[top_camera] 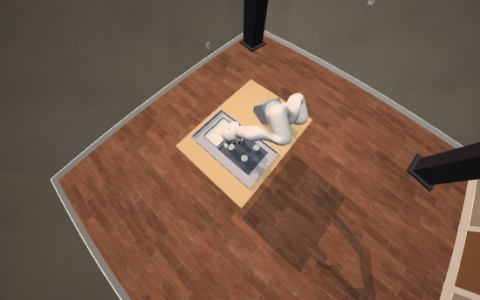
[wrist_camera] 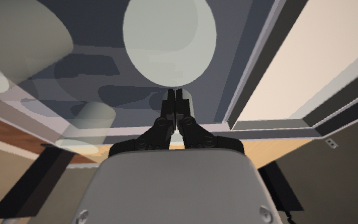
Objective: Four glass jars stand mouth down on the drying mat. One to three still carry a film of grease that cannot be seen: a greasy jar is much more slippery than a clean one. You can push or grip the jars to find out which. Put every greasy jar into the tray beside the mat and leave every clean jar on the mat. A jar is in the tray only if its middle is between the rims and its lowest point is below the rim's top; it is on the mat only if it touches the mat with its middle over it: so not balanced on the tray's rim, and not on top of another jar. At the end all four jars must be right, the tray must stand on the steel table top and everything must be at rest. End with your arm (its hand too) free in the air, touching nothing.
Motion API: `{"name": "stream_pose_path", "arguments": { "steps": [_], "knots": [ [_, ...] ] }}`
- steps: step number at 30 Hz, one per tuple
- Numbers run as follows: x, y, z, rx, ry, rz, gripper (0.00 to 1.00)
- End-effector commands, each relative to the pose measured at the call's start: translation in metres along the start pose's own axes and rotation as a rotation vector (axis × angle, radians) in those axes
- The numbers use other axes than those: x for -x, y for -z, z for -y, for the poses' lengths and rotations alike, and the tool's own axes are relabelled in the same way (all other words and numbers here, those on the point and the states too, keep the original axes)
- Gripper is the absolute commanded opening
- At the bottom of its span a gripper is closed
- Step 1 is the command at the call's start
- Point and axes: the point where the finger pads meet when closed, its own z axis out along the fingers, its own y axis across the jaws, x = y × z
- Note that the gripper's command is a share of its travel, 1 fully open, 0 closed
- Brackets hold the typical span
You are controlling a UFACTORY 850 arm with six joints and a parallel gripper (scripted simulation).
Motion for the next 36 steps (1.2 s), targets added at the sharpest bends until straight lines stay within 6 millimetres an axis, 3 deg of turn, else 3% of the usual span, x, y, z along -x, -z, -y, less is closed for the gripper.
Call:
{"name": "stream_pose_path", "arguments": {
  "steps": [1,36],
  "knots": [
    [-0.0013,0.0006,-0.0003,0.001,0.0,-0.001,0.0],
    [-0.0055,0.0006,-0.0003,0.001,0.0,-0.001,0.0]
  ]
}}
